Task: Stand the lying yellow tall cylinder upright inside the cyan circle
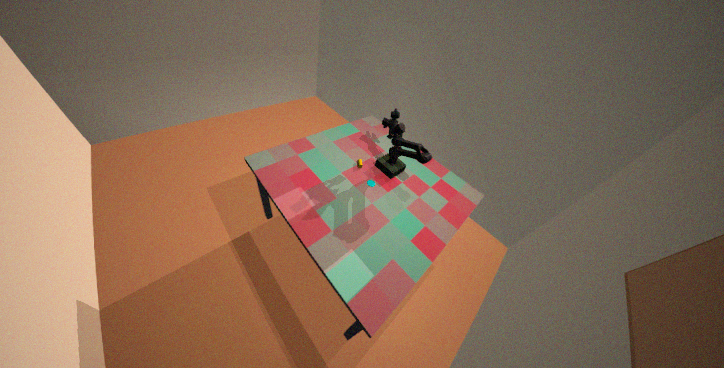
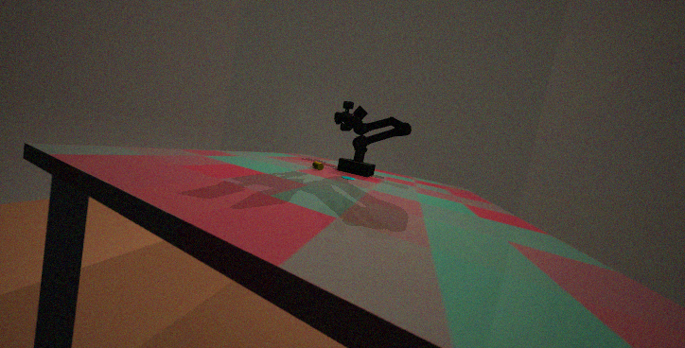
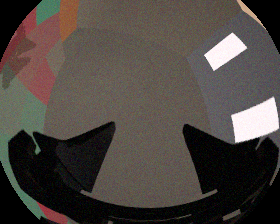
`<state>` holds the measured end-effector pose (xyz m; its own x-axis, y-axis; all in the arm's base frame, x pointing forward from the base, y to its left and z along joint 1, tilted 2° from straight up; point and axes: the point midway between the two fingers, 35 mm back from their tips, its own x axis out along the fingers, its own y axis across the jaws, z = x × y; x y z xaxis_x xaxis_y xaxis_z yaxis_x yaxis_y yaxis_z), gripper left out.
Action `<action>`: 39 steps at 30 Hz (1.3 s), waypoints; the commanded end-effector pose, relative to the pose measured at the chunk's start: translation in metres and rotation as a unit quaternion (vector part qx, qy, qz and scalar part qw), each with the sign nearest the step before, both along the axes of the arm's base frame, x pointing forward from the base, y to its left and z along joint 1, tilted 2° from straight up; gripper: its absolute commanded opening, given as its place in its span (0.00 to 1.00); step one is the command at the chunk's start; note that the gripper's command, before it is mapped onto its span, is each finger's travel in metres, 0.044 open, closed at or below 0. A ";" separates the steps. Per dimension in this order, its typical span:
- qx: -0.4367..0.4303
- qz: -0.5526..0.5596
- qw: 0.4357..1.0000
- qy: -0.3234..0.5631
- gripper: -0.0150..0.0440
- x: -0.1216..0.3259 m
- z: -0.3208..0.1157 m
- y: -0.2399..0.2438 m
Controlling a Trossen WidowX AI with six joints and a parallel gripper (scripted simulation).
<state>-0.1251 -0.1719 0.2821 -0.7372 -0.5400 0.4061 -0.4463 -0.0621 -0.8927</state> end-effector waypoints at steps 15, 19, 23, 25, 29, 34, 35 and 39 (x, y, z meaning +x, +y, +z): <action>0.260 0.265 0.927 -0.053 0.78 0.097 -0.052 -0.117; 0.339 0.329 0.878 -0.071 0.78 0.135 -0.075 -0.131; 0.418 0.381 0.820 -0.088 0.78 0.173 -0.100 -0.134; 0.457 0.402 0.787 -0.097 0.78 0.192 -0.112 -0.132; 0.534 0.434 0.717 -0.112 0.78 0.226 -0.136 -0.119; 0.627 0.450 0.622 -0.129 0.78 0.263 -0.161 -0.092; 0.645 0.451 0.603 -0.131 0.78 0.269 -0.165 -0.085; 0.715 0.441 0.525 -0.140 0.78 0.290 -0.178 -0.054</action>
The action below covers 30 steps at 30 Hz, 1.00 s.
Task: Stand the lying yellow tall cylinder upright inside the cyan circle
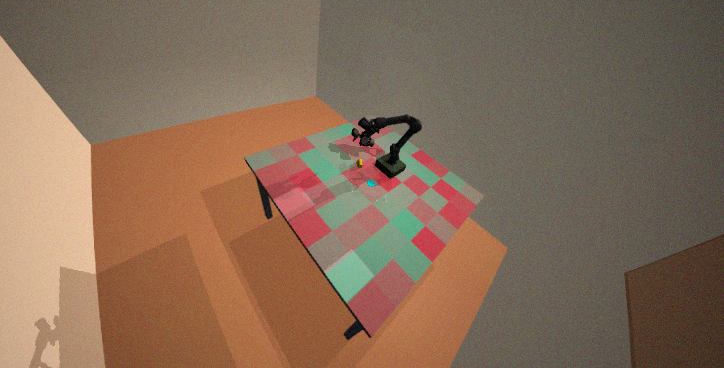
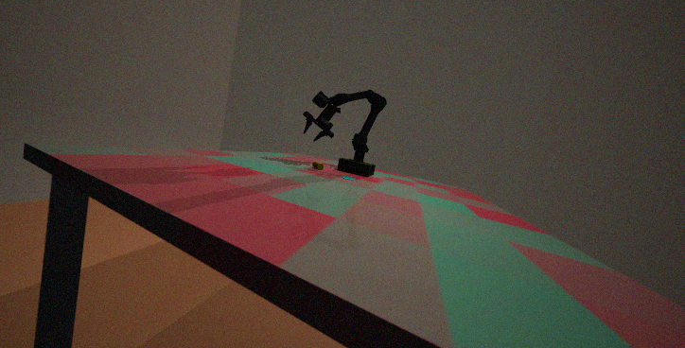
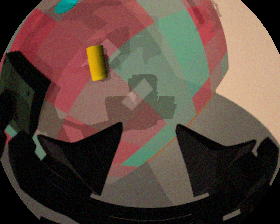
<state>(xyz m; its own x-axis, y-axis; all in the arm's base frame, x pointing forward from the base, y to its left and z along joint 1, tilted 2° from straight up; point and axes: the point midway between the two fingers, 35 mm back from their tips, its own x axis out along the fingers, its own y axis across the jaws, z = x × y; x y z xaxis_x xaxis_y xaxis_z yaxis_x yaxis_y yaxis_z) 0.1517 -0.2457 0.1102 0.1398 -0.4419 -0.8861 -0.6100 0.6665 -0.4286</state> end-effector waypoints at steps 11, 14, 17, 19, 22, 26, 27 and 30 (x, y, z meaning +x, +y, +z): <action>0.232 0.056 0.967 0.084 0.78 0.037 -0.016 0.085; 0.232 0.056 0.967 0.084 0.78 0.038 -0.025 0.083; 0.232 0.056 0.967 0.084 0.78 0.042 -0.061 0.081; 0.232 0.056 0.967 0.084 0.78 0.041 -0.086 0.082; 0.233 0.056 0.967 0.084 0.78 0.038 -0.120 0.086; 0.233 0.056 0.967 0.085 0.78 0.036 -0.127 0.087; 0.233 0.056 0.967 0.085 0.78 0.036 -0.127 0.087; 0.233 0.056 0.967 0.085 0.65 0.036 -0.127 0.087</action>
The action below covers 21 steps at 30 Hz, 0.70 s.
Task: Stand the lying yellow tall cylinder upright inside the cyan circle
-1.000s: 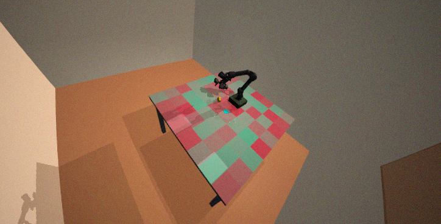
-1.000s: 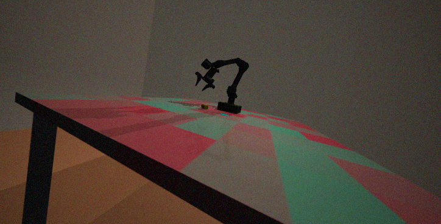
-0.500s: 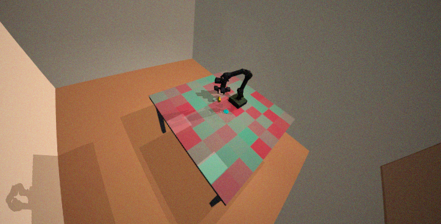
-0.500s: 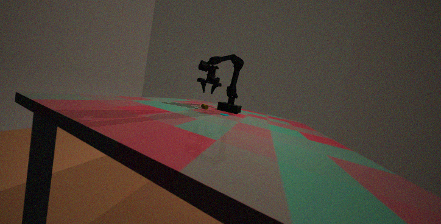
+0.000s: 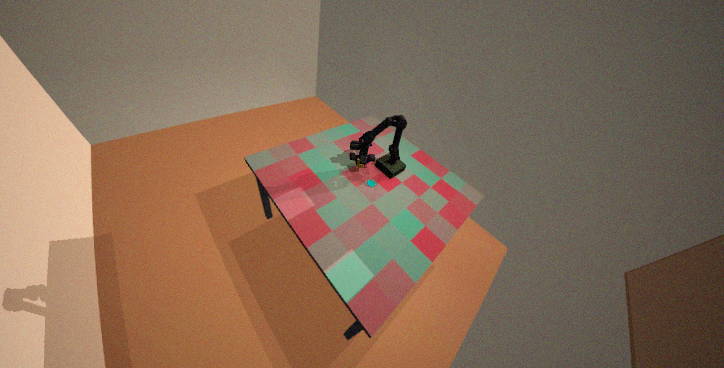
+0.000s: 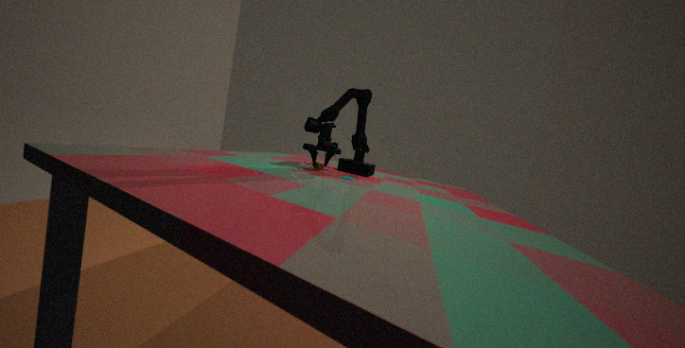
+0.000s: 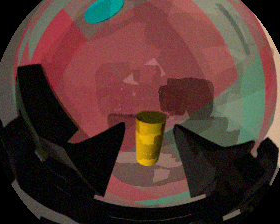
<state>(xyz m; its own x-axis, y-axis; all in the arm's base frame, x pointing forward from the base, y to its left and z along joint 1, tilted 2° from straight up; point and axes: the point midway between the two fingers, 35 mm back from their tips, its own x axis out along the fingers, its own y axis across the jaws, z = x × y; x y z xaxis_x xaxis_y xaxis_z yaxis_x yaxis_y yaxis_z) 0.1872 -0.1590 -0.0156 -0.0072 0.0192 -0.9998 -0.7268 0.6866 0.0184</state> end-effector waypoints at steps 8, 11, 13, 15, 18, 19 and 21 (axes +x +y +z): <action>0.000 -0.002 1.000 -0.003 0.43 0.001 -0.001 0.000; 0.000 -0.002 1.000 -0.003 0.43 0.002 0.003 0.000; 0.000 -0.002 1.000 -0.003 0.43 0.003 0.009 -0.001; 0.000 -0.002 1.000 -0.003 0.43 0.004 0.014 -0.002; 0.000 -0.002 1.000 -0.003 0.43 0.005 0.023 -0.003; 0.000 -0.002 1.000 -0.003 0.43 0.005 0.026 -0.004; 0.000 -0.002 1.000 -0.004 0.43 0.005 0.032 -0.004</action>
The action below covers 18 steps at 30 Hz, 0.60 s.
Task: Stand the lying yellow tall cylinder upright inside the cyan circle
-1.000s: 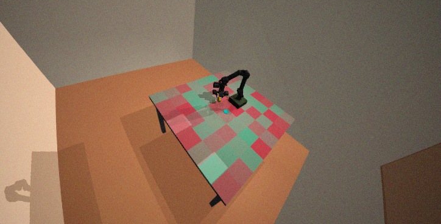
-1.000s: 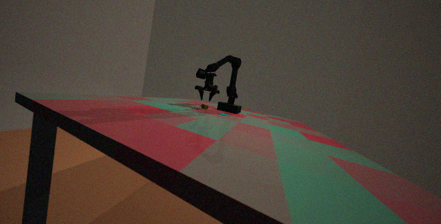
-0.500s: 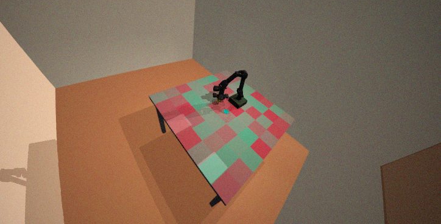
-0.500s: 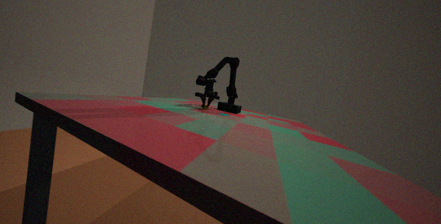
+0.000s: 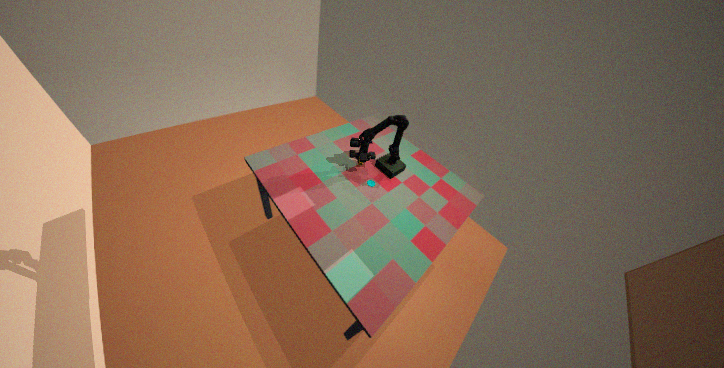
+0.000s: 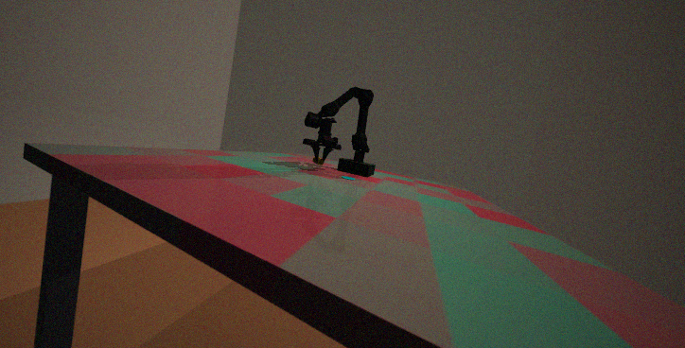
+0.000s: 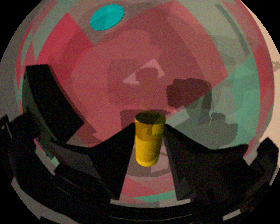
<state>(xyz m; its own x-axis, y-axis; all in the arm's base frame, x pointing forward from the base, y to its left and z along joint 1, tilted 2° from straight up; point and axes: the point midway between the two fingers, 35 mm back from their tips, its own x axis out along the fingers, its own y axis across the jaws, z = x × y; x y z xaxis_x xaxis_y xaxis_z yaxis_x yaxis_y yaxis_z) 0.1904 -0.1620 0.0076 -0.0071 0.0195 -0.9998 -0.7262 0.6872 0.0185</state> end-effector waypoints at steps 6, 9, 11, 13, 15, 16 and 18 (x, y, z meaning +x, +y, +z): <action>0.000 -0.001 1.000 -0.004 0.43 0.003 0.027 -0.002; 0.000 -0.001 1.000 -0.004 0.43 0.003 0.037 -0.003; 0.000 -0.001 1.000 -0.004 0.43 0.003 0.043 -0.002; 0.000 -0.001 1.000 -0.004 0.43 0.002 0.049 -0.002; 0.000 -0.001 1.000 -0.004 0.43 0.002 0.056 -0.002; 0.000 -0.001 1.000 -0.004 0.43 0.002 0.059 -0.002; 0.000 -0.001 1.000 -0.003 0.43 0.001 0.065 -0.001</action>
<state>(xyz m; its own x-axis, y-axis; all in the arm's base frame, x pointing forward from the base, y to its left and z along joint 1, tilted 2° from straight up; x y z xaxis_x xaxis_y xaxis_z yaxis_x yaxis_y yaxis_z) 0.1909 -0.1635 0.0630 -0.0071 0.0196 -0.9998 -0.7241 0.6895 0.0186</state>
